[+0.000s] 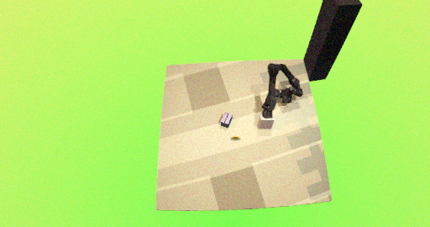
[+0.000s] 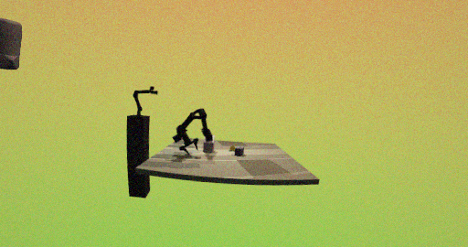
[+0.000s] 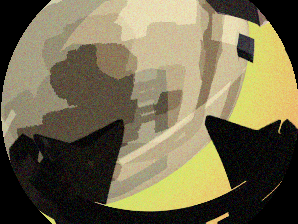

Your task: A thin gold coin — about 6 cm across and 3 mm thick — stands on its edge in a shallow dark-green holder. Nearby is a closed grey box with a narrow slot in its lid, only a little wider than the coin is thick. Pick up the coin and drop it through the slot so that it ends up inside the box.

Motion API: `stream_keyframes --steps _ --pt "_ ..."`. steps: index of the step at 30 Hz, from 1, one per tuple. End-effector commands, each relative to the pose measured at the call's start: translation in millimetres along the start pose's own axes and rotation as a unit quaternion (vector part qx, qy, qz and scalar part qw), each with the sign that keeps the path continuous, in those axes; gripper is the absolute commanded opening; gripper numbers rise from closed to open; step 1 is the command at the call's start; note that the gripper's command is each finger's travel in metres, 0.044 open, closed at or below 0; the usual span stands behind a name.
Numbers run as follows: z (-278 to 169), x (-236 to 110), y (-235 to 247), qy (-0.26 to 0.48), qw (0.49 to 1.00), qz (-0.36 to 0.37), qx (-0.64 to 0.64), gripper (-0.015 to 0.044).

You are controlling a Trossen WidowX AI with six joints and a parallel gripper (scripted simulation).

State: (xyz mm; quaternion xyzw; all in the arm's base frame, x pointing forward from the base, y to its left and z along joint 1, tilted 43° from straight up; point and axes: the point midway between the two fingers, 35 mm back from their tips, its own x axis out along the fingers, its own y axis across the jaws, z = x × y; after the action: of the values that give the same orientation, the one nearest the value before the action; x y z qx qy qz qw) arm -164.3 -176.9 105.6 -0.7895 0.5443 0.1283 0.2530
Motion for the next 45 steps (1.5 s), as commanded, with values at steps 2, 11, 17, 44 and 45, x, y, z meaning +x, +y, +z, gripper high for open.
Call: stream_keyframes --steps 2,11,17,44,45 --pt "-0.3 2.6 -1.3 -0.005 1.0 -0.005 -0.01 0.0348" --pt "-9.0 50.1 -30.6 -0.082 0.956 -0.106 -0.261 0.0161" --pt "-19.9 80.2 -57.6 -0.108 0.855 -0.179 -0.474 0.0161" --pt "57.3 174.8 -263.9 -0.166 0.259 -0.544 -0.781 0.0161" --pt "64.7 174.9 -270.9 -0.171 0.233 -0.551 -0.783 0.0161"
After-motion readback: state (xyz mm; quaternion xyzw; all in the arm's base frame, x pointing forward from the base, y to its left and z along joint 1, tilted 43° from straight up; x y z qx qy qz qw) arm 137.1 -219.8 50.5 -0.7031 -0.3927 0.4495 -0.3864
